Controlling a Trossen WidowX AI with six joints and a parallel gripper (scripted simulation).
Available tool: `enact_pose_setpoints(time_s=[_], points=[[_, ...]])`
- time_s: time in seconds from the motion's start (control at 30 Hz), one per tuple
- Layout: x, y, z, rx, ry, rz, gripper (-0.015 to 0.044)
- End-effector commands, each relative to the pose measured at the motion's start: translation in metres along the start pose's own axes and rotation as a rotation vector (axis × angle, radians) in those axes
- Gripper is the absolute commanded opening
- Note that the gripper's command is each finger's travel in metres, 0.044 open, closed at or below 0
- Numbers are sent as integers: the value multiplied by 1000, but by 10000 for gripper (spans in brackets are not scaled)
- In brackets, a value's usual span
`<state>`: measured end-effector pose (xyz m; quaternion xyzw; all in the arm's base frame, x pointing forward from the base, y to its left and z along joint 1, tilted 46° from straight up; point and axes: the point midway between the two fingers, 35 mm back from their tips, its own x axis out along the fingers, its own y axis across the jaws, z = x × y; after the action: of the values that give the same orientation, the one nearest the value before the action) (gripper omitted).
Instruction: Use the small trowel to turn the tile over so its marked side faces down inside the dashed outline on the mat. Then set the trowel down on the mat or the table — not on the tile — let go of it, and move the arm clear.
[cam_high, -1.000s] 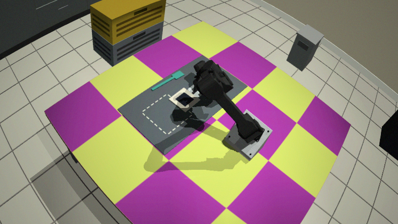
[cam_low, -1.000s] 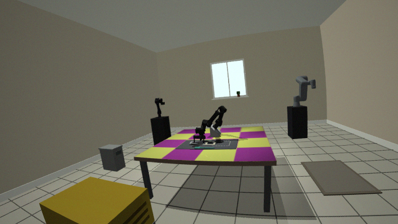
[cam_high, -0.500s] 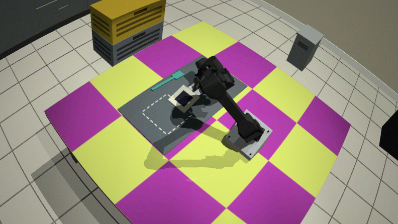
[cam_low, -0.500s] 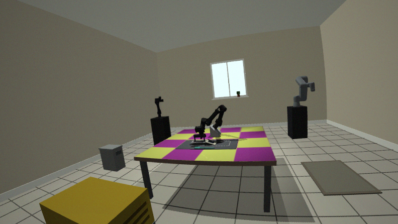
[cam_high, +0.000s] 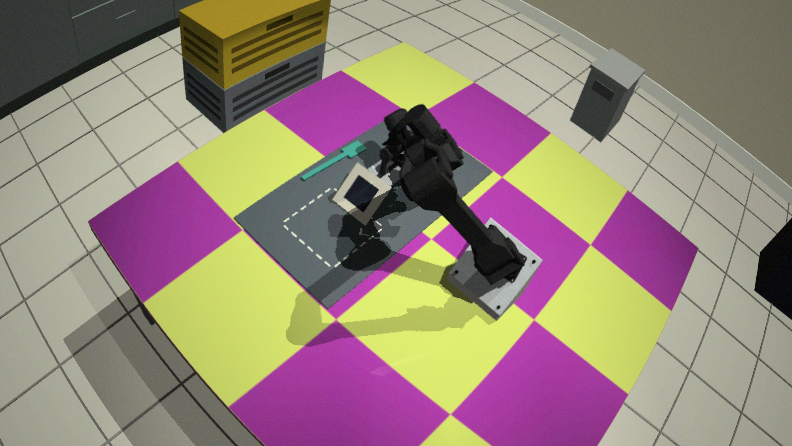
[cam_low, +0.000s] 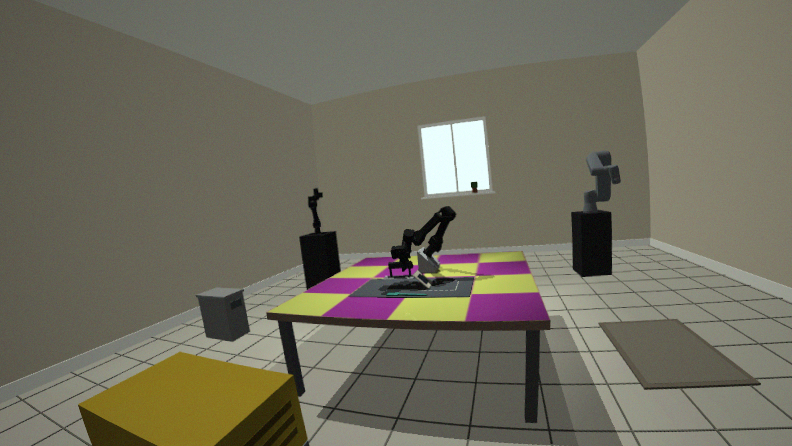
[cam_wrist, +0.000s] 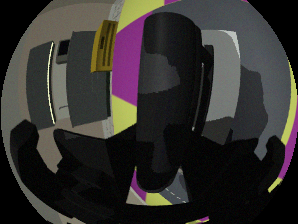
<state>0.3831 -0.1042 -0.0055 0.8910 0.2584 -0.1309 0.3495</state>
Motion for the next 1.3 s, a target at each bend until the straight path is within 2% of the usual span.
enact_pose_setpoints(time_s=[0.0,0.83,1.07,1.27], points=[[-5,8,-12,-13,5,9,0],[-6,9,-71,-10,6,9,0],[-7,11,-67,-11,5,8,0],[-18,25,-32,-14,1,5,0]])
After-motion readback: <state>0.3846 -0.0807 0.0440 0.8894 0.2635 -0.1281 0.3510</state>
